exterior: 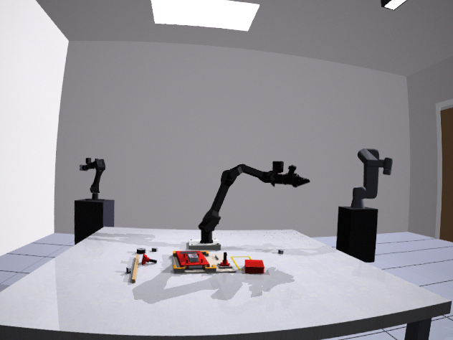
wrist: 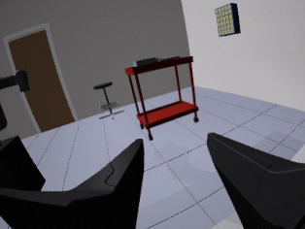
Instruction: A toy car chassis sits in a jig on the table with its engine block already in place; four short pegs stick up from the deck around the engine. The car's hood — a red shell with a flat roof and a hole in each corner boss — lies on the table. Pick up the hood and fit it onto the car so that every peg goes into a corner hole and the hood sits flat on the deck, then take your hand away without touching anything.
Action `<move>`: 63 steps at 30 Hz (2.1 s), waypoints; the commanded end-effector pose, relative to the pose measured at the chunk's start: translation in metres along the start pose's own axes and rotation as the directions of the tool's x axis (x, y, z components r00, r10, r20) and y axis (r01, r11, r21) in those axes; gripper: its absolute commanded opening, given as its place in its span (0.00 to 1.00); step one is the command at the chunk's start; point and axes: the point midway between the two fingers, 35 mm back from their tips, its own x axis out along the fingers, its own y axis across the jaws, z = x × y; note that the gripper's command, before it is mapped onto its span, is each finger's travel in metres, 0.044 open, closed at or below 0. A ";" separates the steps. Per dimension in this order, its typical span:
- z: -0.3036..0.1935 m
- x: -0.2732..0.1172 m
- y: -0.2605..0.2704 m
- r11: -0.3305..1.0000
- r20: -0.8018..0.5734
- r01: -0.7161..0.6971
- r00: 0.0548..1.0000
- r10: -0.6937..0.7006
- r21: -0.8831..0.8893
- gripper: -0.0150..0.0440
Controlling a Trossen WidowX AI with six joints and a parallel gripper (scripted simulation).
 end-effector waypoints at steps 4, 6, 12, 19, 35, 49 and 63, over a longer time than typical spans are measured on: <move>0.005 0.015 -0.038 0.995 -0.001 0.082 0.997 -0.082 -0.052 0.81; 0.001 0.027 -0.062 0.990 -0.028 0.121 0.992 -0.123 -0.072 0.89; -0.017 0.056 -0.136 0.972 -0.138 0.216 0.964 -0.228 -0.095 1.00; -0.043 0.071 -0.256 0.923 -0.307 0.374 0.872 -0.382 -0.087 1.00; -0.111 -0.015 -0.511 0.666 -0.731 0.744 0.430 -0.530 -0.045 1.00; -0.157 -0.200 -0.631 0.171 -0.985 0.985 0.030 -0.169 0.001 1.00; -0.162 -0.204 -0.630 0.162 -0.987 0.987 0.027 -0.160 0.001 1.00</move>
